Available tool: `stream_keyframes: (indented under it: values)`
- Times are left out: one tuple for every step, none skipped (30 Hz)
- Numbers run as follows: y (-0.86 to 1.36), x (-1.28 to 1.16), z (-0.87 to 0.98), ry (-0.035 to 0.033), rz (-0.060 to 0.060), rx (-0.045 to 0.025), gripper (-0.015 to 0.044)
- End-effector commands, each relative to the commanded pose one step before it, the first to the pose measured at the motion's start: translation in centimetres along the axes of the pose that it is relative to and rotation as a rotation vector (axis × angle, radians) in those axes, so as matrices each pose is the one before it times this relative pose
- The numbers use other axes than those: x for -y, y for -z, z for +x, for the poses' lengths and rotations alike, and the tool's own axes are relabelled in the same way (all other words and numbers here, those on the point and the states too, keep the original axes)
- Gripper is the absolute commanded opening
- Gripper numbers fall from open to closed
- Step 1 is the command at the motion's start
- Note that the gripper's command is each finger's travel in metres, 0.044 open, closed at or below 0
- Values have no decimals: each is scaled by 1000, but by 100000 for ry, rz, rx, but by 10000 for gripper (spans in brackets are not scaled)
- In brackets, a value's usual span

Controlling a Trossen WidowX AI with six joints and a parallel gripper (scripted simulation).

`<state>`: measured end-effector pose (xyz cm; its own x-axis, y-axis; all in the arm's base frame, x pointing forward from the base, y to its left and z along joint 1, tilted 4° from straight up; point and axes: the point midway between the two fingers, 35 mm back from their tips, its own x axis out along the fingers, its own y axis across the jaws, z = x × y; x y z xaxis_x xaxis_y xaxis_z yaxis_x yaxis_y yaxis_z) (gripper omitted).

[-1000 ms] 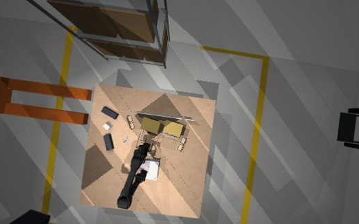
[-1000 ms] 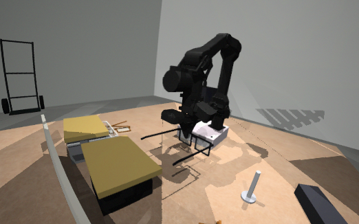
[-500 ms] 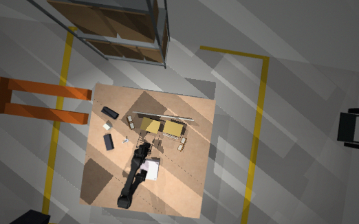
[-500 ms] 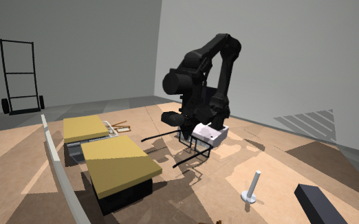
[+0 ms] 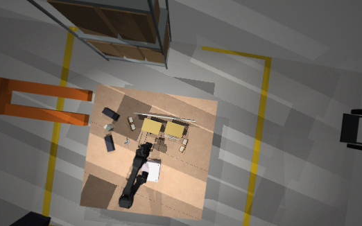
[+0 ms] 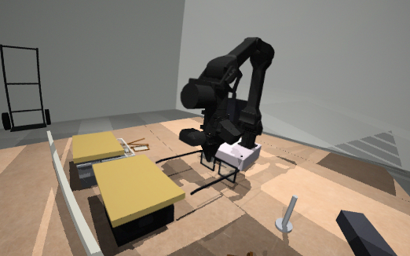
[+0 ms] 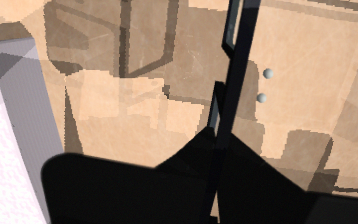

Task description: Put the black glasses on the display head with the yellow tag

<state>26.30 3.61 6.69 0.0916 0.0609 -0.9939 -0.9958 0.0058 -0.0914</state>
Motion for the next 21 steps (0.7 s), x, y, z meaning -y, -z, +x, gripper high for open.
stream_keyframes:
  values:
    - [-50,810,-60,618,-295,166,0]
    - [0,121,3,10,-1,0,0]
    - [0,121,2,10,-1,0,0]
    - [0,121,2,10,-1,0,0]
    - [0,121,2,10,-1,0,0]
    - [0,121,2,10,-1,0,0]
    - [0,122,2,10,-1,0,0]
    - [0,123,2,10,-1,0,0]
    - [0,125,2,10,-1,0,0]
    - [0,120,2,-38,-1,0,0]
    - [0,124,2,-71,-1,0,0]
    - [0,130,2,-97,-1,0,0]
    - [0,135,2,-116,-1,0,0]
    - [0,137,1,-125,-1,0,0]
    - [0,140,1,-76,-1,0,0]
    - [0,136,0,-41,-1,0,0]
    - [0,134,0,-20,-1,0,0]
    - [0,134,0,-7,-1,0,0]
    - [0,135,0,0,-1,0,0]
    - [0,134,0,4,-1,0,0]
    - [0,133,0,6,-1,0,0]
